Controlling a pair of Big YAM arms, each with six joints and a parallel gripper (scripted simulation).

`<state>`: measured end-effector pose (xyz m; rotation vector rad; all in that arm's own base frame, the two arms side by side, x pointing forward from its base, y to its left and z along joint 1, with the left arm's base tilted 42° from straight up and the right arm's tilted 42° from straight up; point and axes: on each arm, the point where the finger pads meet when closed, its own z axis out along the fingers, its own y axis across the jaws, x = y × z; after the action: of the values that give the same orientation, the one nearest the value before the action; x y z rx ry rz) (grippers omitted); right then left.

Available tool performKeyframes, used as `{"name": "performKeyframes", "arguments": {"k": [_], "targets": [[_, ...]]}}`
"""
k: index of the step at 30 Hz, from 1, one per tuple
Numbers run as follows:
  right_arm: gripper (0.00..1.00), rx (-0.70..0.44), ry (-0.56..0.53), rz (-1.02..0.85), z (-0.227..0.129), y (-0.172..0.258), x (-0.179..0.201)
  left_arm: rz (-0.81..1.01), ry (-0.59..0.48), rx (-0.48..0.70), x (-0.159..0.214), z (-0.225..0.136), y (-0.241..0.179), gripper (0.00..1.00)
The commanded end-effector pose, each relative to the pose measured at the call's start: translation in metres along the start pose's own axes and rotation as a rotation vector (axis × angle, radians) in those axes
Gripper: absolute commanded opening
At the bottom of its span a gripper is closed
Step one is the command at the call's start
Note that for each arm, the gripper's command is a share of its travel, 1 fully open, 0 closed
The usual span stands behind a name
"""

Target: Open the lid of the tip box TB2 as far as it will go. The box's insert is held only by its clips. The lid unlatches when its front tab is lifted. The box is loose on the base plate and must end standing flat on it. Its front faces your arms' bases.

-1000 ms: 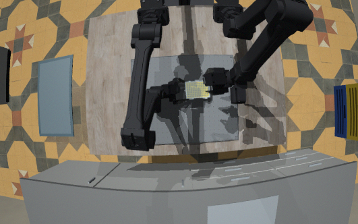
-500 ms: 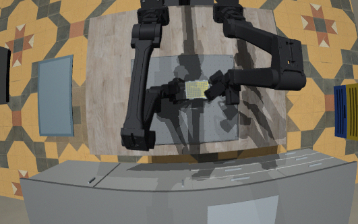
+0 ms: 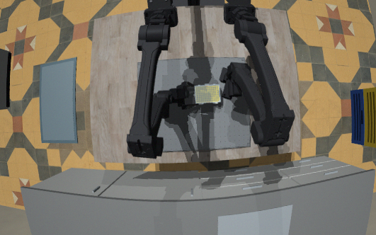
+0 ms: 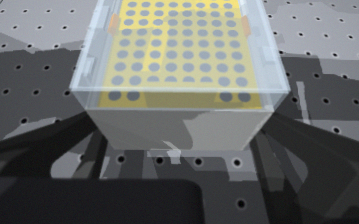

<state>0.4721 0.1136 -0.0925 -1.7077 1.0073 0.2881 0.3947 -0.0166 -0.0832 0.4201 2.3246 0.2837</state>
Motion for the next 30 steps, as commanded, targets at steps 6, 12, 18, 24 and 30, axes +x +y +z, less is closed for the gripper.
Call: {"name": "performKeyframes", "arguments": {"k": [6,12,18,24,30], "targets": [[0.84,0.002,0.002,0.011,-0.002,0.0,-0.001,-0.273,-0.102,-0.082,0.013,0.023,-0.039,0.44],[0.84,0.002,0.002,0.011,-0.002,0.0,-0.001,-0.175,-0.229,0.01,0.005,0.021,-0.111,0.44],[0.84,0.002,0.002,0.011,-0.002,0.0,-0.001,-0.294,-0.395,-0.019,-0.03,-0.003,-0.107,0.44],[0.84,0.002,0.002,0.011,-0.002,0.0,-0.001,-0.351,-0.449,-0.04,-0.04,-0.004,-0.11,0.44],[0.84,0.002,0.002,0.011,-0.002,0.0,-0.001,-0.346,-0.444,-0.068,-0.033,-0.002,-0.107,0.44]]}}
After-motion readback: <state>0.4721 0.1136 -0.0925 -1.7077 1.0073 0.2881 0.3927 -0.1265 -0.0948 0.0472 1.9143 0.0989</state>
